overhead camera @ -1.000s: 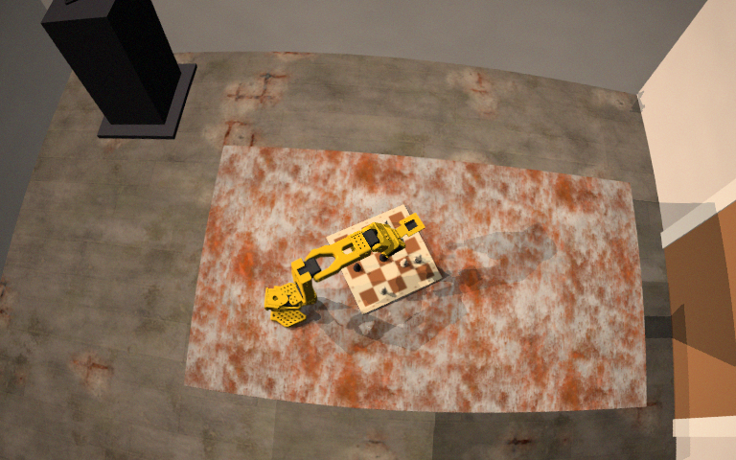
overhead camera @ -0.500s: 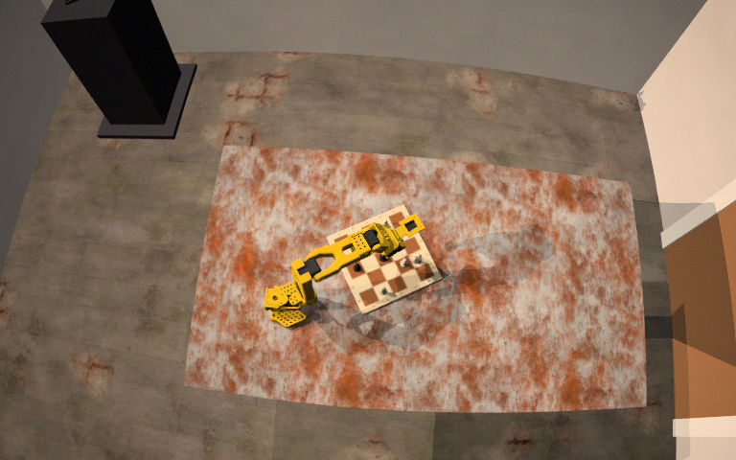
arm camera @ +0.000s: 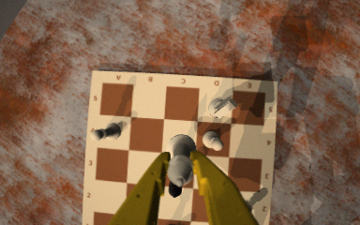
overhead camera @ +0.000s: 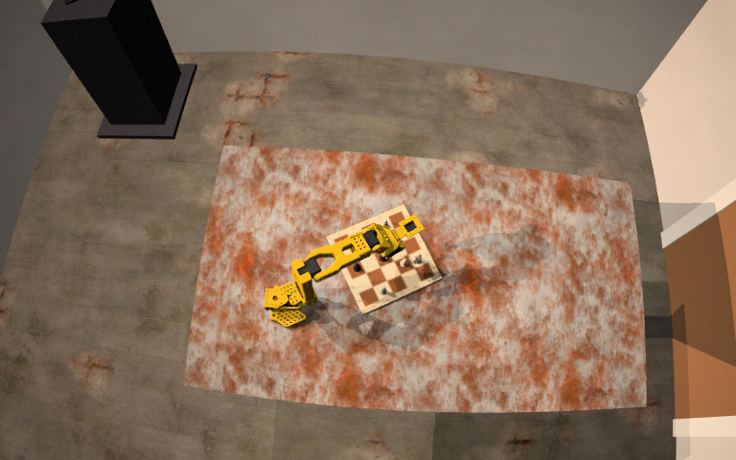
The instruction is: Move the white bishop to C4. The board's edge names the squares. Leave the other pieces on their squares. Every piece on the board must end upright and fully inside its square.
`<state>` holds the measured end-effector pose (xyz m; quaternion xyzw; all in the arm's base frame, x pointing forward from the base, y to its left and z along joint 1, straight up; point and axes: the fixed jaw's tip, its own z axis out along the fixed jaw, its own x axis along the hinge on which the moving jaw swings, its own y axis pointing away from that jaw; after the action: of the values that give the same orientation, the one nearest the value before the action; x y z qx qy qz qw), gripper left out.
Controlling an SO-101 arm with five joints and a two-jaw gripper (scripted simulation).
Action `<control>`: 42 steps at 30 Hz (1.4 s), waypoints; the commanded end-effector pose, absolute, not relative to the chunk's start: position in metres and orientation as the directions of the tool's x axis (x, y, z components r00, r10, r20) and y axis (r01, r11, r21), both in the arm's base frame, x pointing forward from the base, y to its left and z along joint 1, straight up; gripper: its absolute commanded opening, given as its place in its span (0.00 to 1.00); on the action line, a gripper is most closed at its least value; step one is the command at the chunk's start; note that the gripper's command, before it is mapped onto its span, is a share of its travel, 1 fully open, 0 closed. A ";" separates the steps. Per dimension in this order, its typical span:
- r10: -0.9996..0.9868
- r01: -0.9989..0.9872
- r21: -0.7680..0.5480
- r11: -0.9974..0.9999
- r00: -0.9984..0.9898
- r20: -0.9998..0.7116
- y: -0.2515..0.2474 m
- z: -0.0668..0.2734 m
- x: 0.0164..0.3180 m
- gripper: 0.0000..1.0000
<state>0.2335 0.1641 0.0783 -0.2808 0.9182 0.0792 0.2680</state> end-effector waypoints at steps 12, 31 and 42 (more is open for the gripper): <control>-0.485 -0.567 -0.006 0.824 -0.699 -0.526 0.165 0.070 0.231 0.00; -0.485 -0.567 -0.006 0.824 -0.699 -0.526 0.165 0.049 0.231 0.00; -0.485 -0.567 -0.006 0.824 -0.699 -0.526 0.165 0.038 0.231 0.00</control>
<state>0.2351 0.1651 0.0476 -0.2803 0.9165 0.0809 0.2739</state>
